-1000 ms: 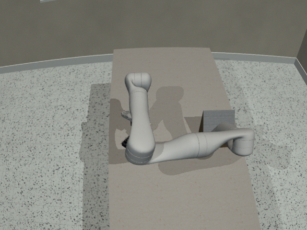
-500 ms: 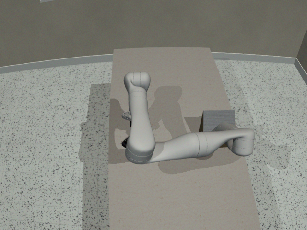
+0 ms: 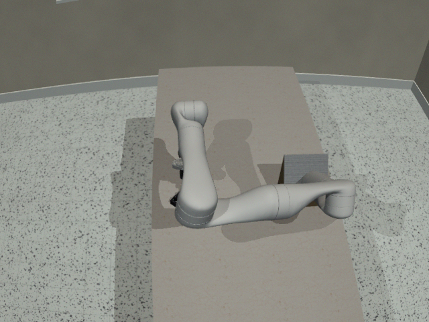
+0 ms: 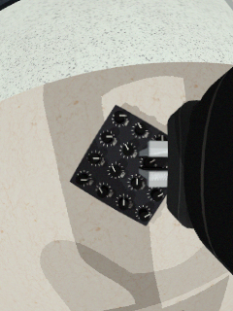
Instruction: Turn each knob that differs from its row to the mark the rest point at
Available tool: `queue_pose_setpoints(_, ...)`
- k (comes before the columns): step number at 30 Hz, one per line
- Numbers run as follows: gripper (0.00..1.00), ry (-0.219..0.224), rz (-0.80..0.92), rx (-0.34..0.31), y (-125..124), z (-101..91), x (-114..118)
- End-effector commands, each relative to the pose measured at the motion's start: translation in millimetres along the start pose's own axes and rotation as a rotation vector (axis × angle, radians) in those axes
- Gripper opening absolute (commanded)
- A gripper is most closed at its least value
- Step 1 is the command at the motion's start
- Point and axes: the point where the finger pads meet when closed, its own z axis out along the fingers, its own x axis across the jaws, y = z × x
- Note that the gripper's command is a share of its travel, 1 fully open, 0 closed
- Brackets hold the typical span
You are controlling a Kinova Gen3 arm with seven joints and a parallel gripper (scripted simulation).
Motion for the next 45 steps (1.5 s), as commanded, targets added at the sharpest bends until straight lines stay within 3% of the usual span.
queue_pose_setpoints(1, 0.30, 0.002, -0.041, 0.000, 0.2, -1.0, 0.5)
queue_pose_setpoints(30, 0.30, 0.002, -0.639, -0.001, 0.2, -1.0, 0.5)
queue_pose_setpoints(45, 0.30, 0.002, -0.859, -0.001, 0.2, -1.0, 0.5)
